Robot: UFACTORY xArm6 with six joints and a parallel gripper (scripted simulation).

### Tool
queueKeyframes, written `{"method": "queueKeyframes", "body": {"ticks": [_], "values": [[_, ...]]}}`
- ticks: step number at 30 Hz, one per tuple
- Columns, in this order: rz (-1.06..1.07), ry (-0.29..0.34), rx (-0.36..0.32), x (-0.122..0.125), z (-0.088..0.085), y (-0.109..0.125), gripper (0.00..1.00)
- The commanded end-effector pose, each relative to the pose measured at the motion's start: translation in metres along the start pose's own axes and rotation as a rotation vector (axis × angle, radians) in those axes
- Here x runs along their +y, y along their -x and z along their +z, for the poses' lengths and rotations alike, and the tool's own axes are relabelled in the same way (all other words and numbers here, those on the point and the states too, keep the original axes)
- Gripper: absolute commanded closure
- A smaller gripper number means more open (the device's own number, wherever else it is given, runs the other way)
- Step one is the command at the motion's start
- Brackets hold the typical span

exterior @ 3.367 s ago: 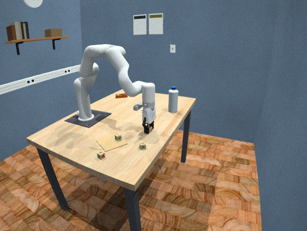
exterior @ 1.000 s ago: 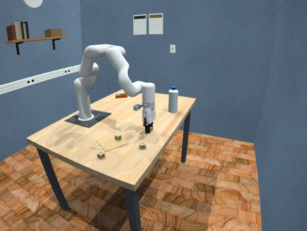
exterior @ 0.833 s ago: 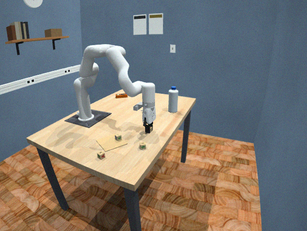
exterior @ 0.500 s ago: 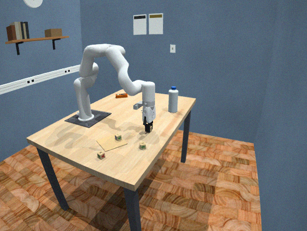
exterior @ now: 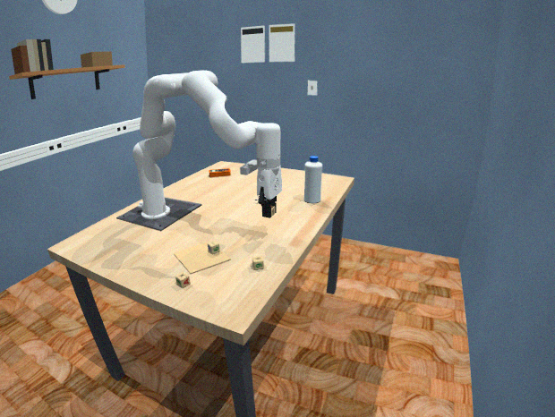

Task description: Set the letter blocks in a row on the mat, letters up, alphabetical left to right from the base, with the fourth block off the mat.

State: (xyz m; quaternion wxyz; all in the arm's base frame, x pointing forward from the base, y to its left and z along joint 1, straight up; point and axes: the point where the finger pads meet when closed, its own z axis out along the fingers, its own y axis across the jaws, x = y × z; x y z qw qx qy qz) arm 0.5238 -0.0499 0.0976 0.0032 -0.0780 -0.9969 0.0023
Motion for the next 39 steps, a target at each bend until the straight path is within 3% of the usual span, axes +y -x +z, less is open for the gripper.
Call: {"method": "queueKeyframes", "body": {"ticks": [1,15,39], "values": [[0.0,0.0,-0.005,0.0,-0.017,0.001,0.72],[0.027,0.0,-0.005,-0.004,-0.017,0.0,0.72],[0.667,0.001,-0.005,-0.084,-0.021,-0.032,0.72]]}}
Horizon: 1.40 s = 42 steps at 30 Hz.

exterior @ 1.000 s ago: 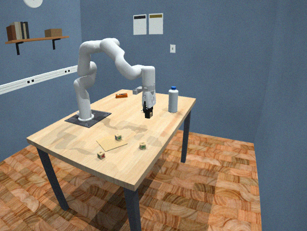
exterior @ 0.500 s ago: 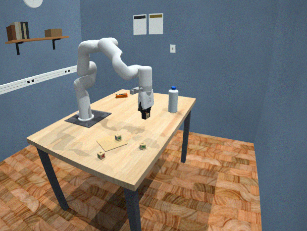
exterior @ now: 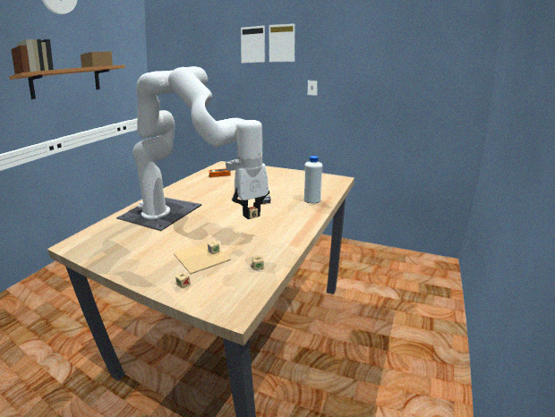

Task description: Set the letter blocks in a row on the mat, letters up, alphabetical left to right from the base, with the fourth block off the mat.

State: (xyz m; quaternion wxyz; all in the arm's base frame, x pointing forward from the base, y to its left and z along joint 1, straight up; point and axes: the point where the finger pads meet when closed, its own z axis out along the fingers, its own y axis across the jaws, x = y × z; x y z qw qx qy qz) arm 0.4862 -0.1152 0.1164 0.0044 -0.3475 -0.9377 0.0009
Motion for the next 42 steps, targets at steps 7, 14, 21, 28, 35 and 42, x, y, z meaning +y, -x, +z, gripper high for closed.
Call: {"method": "queueKeyframes", "body": {"ticks": [7,14,21,28,35,42], "values": [[0.269,0.001,-0.01,-0.034,-0.004,0.004,0.72],[0.462,0.002,-0.01,-0.059,-0.004,0.004,0.72],[0.644,0.002,-0.01,-0.083,-0.005,0.003,0.72],[0.81,0.003,-0.01,-0.103,-0.005,0.001,0.72],[0.992,0.004,-0.01,-0.126,-0.005,-0.003,0.72],[1.123,0.004,-0.01,-0.141,-0.004,-0.006,0.72]]}}
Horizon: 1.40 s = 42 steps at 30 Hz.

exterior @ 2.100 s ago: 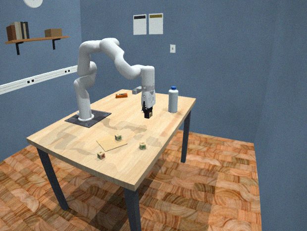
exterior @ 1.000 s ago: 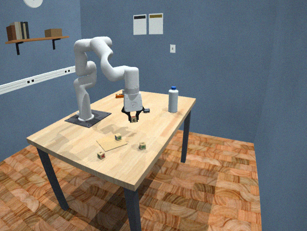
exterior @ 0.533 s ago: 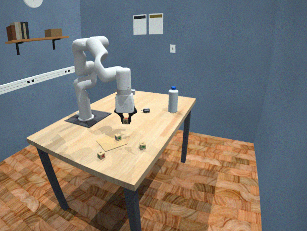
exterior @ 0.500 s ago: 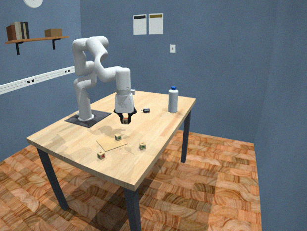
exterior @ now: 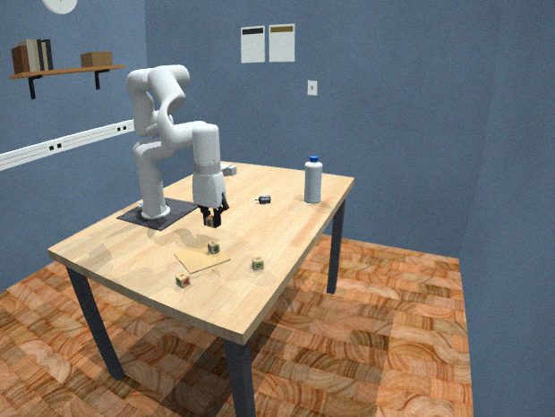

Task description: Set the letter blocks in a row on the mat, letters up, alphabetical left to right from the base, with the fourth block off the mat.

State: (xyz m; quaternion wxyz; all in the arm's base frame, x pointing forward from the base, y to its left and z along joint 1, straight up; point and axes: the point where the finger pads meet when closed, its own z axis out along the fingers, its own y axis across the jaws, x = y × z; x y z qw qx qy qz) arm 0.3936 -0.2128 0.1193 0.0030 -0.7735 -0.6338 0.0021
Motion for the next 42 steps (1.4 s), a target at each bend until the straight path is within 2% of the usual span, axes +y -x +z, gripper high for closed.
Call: {"method": "queueKeyframes", "body": {"ticks": [1,13,34,42], "values": [[0.136,0.007,-0.007,-0.009,-0.002,0.013,0.72],[0.394,0.007,-0.007,-0.031,-0.001,0.034,0.72],[0.398,0.007,-0.007,-0.032,0.002,0.034,0.72],[0.398,0.007,-0.007,-0.032,0.027,0.035,0.72]]}}
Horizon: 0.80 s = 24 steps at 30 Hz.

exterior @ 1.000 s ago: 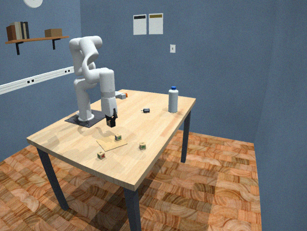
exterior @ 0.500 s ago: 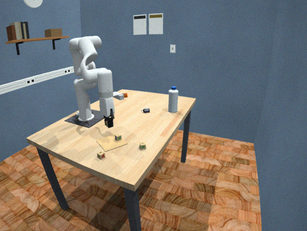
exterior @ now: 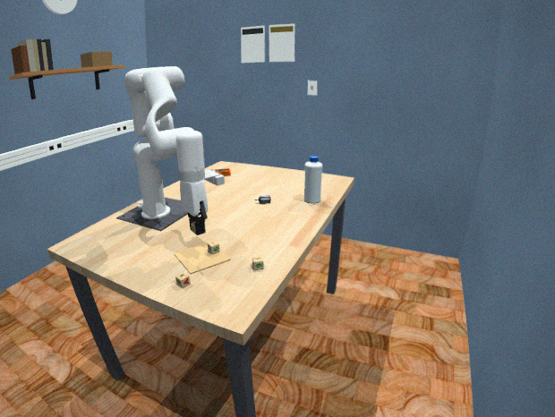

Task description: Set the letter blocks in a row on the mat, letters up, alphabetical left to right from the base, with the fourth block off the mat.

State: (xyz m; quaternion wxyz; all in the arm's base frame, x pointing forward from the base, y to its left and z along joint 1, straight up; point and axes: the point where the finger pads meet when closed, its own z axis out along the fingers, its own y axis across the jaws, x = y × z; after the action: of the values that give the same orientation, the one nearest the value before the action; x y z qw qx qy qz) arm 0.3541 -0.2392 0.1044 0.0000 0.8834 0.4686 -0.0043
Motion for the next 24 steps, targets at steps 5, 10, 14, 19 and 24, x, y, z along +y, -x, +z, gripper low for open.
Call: {"method": "queueKeyframes", "body": {"ticks": [5,10,14,19,24], "values": [[0.0,0.005,0.0,0.002,0.036,0.0,0.72],[0.0,0.005,0.0,0.002,0.051,0.0,0.72],[0.0,0.005,0.0,0.002,0.067,0.0,0.72],[0.0,0.005,0.0,0.002,0.078,0.0,0.72],[0.0,0.005,0.0,0.002,0.08,0.0,0.72]]}}
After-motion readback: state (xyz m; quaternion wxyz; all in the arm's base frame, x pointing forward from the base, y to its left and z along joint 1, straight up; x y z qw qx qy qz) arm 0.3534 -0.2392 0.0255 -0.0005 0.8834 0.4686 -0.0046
